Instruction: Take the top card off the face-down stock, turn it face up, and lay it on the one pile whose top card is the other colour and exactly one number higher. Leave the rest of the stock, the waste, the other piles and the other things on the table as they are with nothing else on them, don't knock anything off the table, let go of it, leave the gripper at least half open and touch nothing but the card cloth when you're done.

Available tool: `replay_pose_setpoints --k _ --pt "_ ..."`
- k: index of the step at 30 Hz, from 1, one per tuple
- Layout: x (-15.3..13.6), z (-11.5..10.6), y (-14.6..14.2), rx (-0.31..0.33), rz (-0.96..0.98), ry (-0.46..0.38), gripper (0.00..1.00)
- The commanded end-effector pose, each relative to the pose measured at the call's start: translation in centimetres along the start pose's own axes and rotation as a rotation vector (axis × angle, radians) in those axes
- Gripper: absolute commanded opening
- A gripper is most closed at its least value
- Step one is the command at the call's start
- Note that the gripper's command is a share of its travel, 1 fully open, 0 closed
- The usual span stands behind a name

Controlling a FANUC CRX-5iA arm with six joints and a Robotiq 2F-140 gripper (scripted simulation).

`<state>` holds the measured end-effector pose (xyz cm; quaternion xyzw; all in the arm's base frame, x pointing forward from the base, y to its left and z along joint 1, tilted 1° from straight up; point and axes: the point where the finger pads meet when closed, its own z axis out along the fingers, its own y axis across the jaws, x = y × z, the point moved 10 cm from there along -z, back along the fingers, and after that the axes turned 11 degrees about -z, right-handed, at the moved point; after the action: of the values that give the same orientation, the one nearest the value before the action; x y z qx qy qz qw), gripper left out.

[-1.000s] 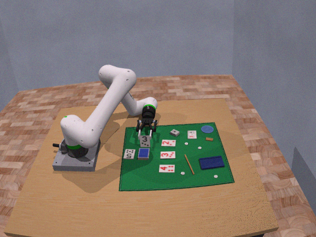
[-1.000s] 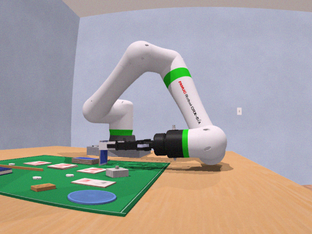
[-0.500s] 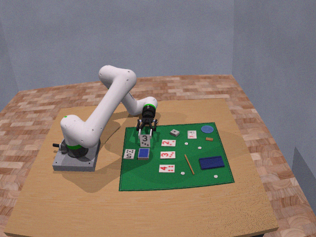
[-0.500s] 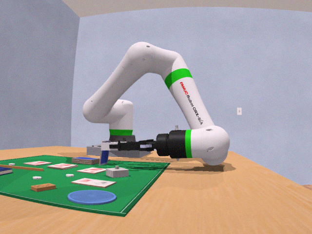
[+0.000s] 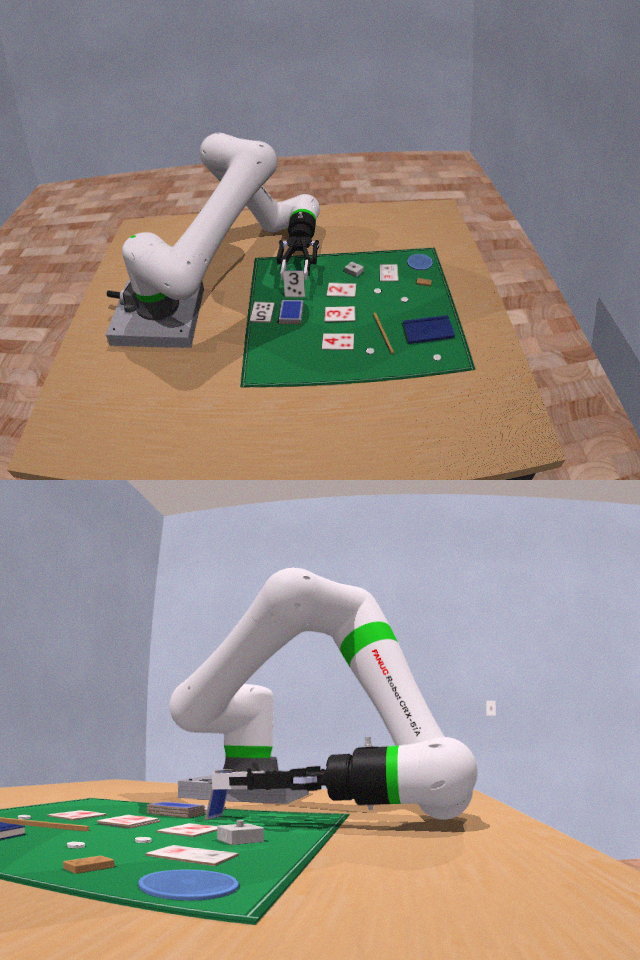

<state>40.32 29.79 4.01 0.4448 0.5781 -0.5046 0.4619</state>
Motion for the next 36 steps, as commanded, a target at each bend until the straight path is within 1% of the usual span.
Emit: replay_pose_setpoints --k 1,17,36 --pt "0.23 0.00 -0.02 0.000 -0.003 -0.004 0.43" --pt "0.48 -0.56 0.03 0.000 -0.003 -0.004 0.43" --pt "0.54 -0.68 0.04 0.000 -0.003 -0.004 0.43"
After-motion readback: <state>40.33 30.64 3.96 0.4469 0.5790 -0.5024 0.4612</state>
